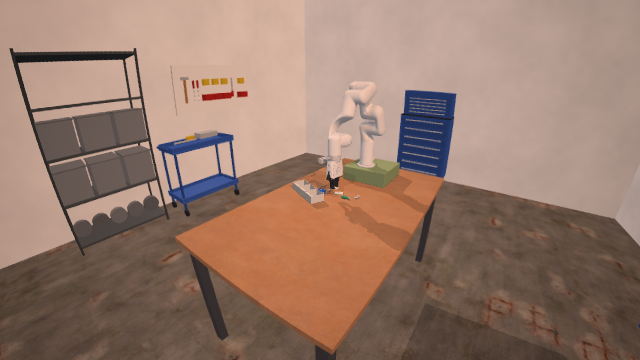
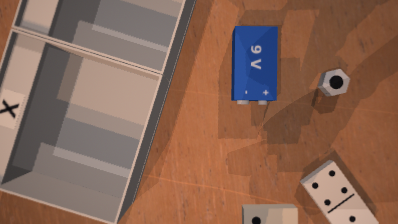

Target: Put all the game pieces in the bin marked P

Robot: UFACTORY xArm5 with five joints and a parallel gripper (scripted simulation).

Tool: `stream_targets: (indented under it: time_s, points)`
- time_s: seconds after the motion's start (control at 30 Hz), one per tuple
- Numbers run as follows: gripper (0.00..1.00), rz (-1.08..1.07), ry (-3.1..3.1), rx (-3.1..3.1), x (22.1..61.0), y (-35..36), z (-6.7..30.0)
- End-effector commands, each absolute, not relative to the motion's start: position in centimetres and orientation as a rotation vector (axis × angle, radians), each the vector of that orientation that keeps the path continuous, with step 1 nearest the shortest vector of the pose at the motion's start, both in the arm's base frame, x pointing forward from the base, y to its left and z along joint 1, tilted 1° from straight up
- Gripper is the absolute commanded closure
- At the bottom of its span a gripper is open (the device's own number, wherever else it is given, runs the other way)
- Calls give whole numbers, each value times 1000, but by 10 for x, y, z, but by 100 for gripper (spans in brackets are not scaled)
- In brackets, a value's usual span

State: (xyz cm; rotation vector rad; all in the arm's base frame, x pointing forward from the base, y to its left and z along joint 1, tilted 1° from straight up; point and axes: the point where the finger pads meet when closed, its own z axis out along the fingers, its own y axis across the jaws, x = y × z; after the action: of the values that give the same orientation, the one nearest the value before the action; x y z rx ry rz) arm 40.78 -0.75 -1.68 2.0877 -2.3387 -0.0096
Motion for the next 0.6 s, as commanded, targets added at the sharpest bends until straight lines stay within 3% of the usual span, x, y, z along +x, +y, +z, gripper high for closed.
stream_targets:
  time_s: [0.0,0.57]
  points:
    - [79,-6,-2340,2089,409,-8,-15]
    - [79,-7,-2341,2089,419,-36,-9]
